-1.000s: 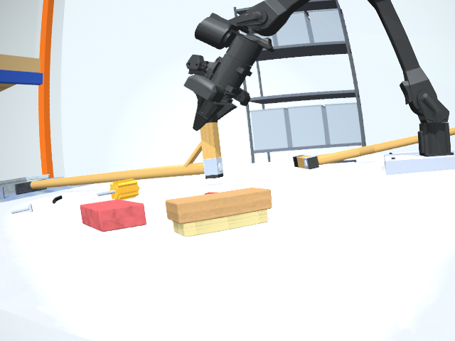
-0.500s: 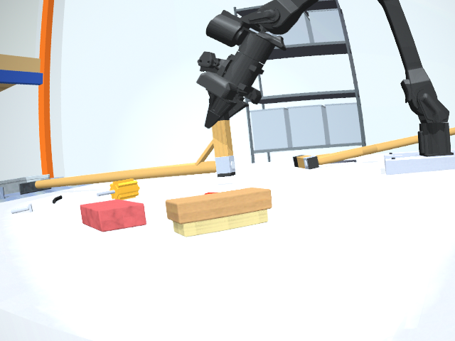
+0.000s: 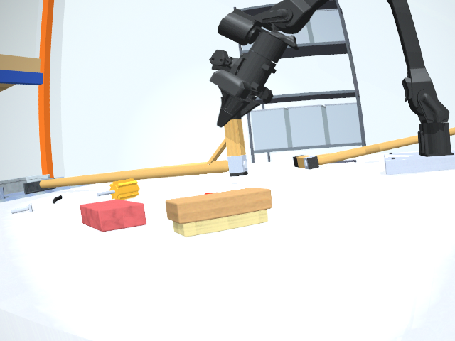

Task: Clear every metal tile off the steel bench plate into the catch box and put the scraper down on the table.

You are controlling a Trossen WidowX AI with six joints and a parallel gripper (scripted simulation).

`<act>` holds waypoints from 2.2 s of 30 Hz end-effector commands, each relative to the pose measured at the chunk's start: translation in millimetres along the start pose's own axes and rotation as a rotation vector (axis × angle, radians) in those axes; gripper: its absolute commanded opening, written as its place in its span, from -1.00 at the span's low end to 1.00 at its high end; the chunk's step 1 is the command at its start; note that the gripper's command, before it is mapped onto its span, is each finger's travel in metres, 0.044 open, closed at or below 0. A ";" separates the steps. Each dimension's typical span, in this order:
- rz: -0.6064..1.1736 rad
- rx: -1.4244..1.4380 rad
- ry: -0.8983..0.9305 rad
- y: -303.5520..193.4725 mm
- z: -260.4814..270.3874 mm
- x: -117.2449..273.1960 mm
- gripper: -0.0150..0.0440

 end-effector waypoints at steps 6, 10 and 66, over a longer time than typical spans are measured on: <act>-0.020 -0.005 0.002 -10.3 -3.4 11.4 -0.49; -0.020 -0.005 0.002 -15.9 -5.1 14.4 -0.49; -0.004 0.000 0.001 -50.6 -15.5 25.9 -0.49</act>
Point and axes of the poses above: the point midway between the two fingers, 35 mm back from their tips, its own x axis back along the fingers, its own z axis across the jaws, y = z × x, the point moved 9 cm from there along x, back along the fingers, and after that the axes turned 15 degrees about -x, right-handed, at the moved point
